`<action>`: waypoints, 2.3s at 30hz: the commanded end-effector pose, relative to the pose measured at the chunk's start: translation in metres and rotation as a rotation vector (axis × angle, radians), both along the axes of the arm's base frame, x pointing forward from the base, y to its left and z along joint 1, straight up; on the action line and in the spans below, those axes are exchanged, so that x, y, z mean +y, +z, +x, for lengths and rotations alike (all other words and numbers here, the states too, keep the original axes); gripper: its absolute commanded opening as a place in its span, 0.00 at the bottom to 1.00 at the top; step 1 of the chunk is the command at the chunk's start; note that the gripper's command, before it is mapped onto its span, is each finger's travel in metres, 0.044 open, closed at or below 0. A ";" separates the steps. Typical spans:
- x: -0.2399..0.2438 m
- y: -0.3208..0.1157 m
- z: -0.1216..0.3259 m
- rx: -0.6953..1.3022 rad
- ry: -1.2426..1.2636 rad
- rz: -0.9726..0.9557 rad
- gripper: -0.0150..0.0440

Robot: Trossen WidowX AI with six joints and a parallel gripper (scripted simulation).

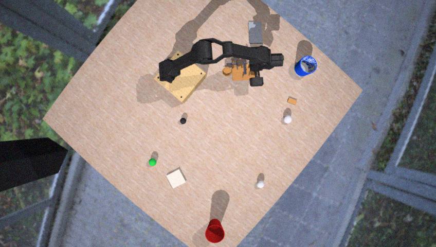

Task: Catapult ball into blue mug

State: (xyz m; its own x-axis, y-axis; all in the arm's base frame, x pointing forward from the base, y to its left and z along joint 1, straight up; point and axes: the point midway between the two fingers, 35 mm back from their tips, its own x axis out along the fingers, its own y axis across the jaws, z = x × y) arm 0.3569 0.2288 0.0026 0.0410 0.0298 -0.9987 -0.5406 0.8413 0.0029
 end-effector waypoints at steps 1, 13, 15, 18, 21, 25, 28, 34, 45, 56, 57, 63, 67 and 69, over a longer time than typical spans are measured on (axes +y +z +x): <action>-0.001 -0.009 -0.002 0.007 0.003 -0.001 1.00; 0.000 -0.008 -0.001 0.002 0.000 -0.001 0.69; 0.000 -0.008 -0.001 0.002 0.000 -0.001 0.60; 0.000 -0.008 -0.001 0.002 0.000 -0.001 0.50; 0.000 -0.008 -0.001 0.002 0.000 -0.001 0.47; 0.000 0.003 0.000 0.002 0.000 -0.001 0.35; -0.001 0.039 -0.002 0.003 0.000 -0.001 0.25; 0.000 0.040 -0.002 0.005 0.001 -0.001 0.25; 0.001 0.025 -0.001 0.006 0.002 -0.001 0.25; 0.001 0.007 -0.001 0.006 0.002 -0.001 0.25; 0.001 0.006 -0.001 0.006 0.002 -0.001 0.25; 0.002 -0.004 -0.001 0.007 0.002 -0.001 0.25; 0.001 -0.005 -0.001 0.011 0.002 -0.006 0.25; 0.001 -0.005 -0.001 0.011 0.002 -0.006 0.25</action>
State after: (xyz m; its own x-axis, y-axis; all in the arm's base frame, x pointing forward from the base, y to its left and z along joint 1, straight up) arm 0.3558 0.2296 -0.0037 0.0281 0.0224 -0.9994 -0.5425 0.8401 0.0036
